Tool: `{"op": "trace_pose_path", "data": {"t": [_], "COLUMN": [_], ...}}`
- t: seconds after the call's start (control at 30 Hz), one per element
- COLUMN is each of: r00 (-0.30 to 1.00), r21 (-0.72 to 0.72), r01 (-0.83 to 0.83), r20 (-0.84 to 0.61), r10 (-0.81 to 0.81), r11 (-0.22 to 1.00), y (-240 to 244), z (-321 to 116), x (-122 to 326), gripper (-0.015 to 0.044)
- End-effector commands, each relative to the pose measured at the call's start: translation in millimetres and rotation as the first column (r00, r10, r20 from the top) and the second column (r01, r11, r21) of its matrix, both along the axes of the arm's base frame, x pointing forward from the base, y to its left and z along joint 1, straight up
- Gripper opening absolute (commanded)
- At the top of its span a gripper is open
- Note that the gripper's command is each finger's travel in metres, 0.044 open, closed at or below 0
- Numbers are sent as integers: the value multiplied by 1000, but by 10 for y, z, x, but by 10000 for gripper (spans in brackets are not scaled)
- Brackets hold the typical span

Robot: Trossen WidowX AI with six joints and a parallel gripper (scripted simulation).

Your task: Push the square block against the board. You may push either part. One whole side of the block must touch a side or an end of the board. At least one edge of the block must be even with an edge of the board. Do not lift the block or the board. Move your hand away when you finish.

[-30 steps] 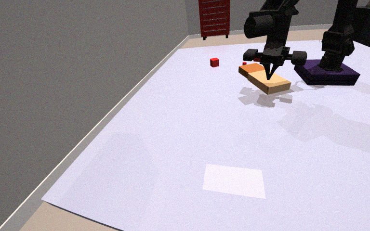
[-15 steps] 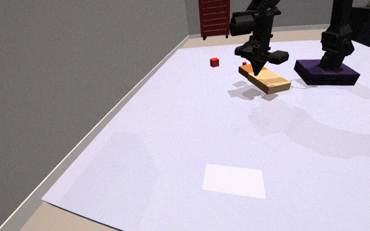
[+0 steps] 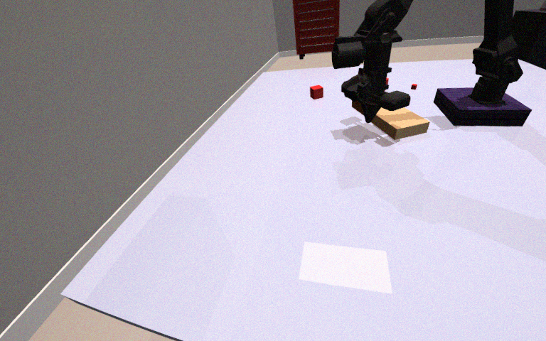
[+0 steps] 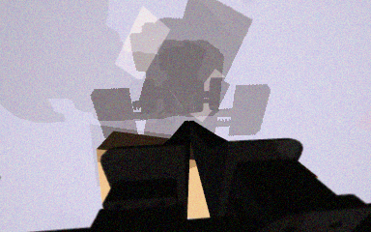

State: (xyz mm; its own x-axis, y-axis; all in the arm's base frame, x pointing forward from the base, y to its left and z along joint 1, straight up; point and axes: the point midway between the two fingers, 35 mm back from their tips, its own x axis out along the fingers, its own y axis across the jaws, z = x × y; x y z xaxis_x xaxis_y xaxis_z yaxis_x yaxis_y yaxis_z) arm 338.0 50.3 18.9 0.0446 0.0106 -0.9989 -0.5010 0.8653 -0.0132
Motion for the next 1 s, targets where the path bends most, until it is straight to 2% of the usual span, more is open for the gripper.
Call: {"op": "trace_pose_path", "data": {"t": [0.0,0.67,0.97], "r00": [1000,1000,1000], "r21": [-6,-7,-6], "r01": [6,6,6], "r20": [-10,-13,-12], "r10": [-6,-6,-6], "r11": [1000,1000,1000], "y": [-15,-149,-102], "z": [-158,-169,-159], "x": [-39,-265,-170], "gripper": [0,0,0]}}
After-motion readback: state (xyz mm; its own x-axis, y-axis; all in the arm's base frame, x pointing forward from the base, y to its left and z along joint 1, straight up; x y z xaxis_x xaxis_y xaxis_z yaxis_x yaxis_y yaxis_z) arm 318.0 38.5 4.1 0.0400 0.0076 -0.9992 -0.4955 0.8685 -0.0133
